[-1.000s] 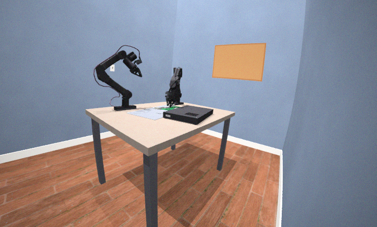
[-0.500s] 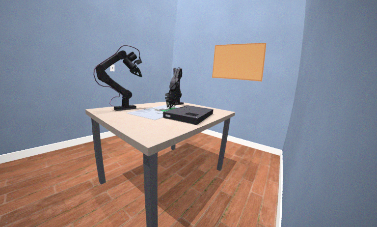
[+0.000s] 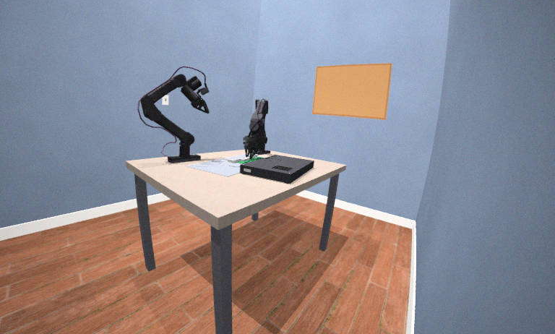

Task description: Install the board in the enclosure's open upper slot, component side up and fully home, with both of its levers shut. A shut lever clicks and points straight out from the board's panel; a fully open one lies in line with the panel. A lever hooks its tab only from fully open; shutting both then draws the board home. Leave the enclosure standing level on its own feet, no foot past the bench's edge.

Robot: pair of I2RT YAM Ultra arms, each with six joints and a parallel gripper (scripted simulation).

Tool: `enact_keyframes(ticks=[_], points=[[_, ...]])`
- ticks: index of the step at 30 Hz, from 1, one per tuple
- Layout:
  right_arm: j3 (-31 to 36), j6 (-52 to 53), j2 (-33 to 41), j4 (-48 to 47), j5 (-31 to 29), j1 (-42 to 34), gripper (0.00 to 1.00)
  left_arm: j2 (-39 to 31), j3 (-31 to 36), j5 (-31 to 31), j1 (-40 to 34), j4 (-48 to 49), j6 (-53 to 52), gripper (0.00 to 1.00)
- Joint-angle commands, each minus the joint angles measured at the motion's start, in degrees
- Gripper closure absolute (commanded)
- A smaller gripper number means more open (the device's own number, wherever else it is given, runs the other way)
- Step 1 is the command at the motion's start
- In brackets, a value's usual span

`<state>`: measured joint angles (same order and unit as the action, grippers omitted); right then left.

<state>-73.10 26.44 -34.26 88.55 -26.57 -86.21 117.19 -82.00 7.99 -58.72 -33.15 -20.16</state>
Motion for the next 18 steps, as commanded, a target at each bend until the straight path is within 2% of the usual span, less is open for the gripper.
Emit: enact_keyframes(ticks=[1, 18], points=[[-0.82, -0.42, -0.45, 0.58, 0.05, -0.06, 0.0, -1.47, -3.29, 0.3, -0.74, 0.22, 0.25, 0.81], [-0.82, -0.42, -0.45, 0.58, 0.05, -0.06, 0.0, -1.44, -2.37, 1.1, -0.09, 2.32, -1.29, 0.81]])
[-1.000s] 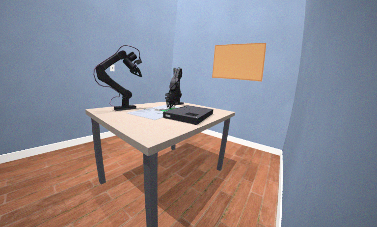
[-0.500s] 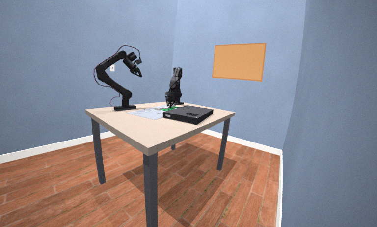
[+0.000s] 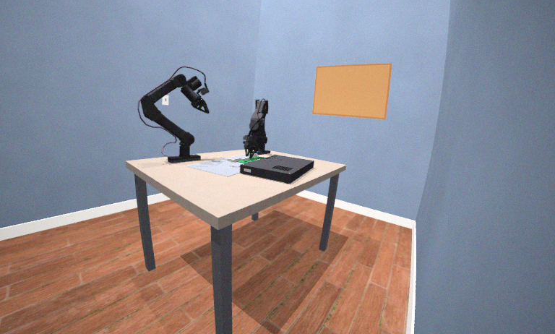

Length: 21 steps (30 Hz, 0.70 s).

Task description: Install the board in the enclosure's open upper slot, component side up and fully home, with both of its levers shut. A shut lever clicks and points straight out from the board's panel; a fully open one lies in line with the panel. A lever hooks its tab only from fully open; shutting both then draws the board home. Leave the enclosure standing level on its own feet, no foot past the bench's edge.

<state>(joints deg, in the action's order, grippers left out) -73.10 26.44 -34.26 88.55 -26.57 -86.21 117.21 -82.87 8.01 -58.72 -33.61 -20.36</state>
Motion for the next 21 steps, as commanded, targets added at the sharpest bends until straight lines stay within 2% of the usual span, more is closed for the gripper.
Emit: enact_keyframes(ticks=[1, 21], points=[[-0.82, -0.42, -0.45, 0.58, 0.05, -0.06, 0.0, -1.27, -2.17, 1.03, 0.59, 2.79, -1.11, 0.81], [-0.82, -0.42, -0.45, 0.58, 0.05, -0.06, 0.0, -0.25, -1.5, 1.31, 1.56, 3.55, -1.68, 0.81]])
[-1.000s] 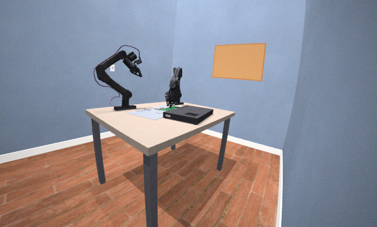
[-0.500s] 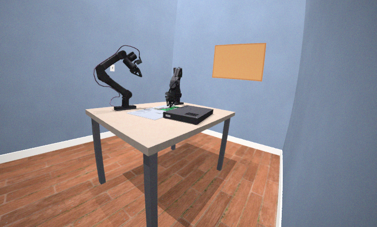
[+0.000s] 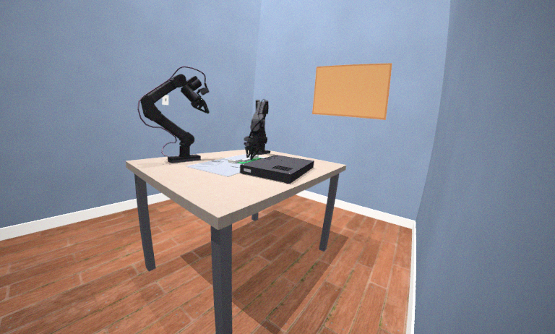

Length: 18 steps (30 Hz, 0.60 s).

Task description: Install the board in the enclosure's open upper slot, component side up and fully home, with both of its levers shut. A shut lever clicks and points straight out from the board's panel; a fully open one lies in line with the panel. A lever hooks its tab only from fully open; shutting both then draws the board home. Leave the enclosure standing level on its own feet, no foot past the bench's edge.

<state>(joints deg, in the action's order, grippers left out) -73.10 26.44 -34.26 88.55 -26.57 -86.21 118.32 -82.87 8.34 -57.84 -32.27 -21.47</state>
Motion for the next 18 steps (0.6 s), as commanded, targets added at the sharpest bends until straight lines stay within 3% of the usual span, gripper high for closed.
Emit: enact_keyframes(ticks=[1, 18], points=[[-0.82, -0.42, -0.45, 0.58, 0.05, -0.06, 0.0, -1.37, -1.5, 0.99, 0.69, 2.21, -0.45, 0.81], [-0.82, -0.42, -0.45, 0.58, 0.05, -0.06, 0.0, -1.28, -2.86, 1.31, 1.43, 0.78, -1.09, 0.81]])
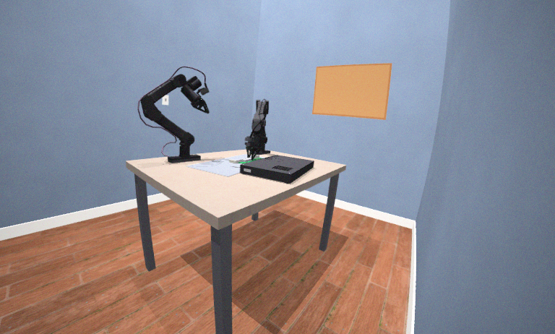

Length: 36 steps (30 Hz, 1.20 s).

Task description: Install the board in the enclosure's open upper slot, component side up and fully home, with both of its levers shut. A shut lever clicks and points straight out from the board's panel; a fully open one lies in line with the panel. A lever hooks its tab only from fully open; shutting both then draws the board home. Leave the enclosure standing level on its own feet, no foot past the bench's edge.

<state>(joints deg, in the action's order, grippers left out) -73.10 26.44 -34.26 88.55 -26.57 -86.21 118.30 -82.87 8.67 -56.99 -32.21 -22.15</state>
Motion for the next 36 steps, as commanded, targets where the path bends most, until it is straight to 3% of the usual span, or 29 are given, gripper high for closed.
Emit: enact_keyframes(ticks=[1, 36], points=[[-0.82, -0.42, -0.45, 0.58, 0.05, -0.06, 0.0, -1.26, -2.87, 0.99, 0.58, 0.71, -0.38, 0.81], [-0.82, -0.42, -0.45, 0.58, 0.05, -0.06, 0.0, 0.4, -5.94, 2.51, 2.38, -1.36, -1.22, 0.81]])
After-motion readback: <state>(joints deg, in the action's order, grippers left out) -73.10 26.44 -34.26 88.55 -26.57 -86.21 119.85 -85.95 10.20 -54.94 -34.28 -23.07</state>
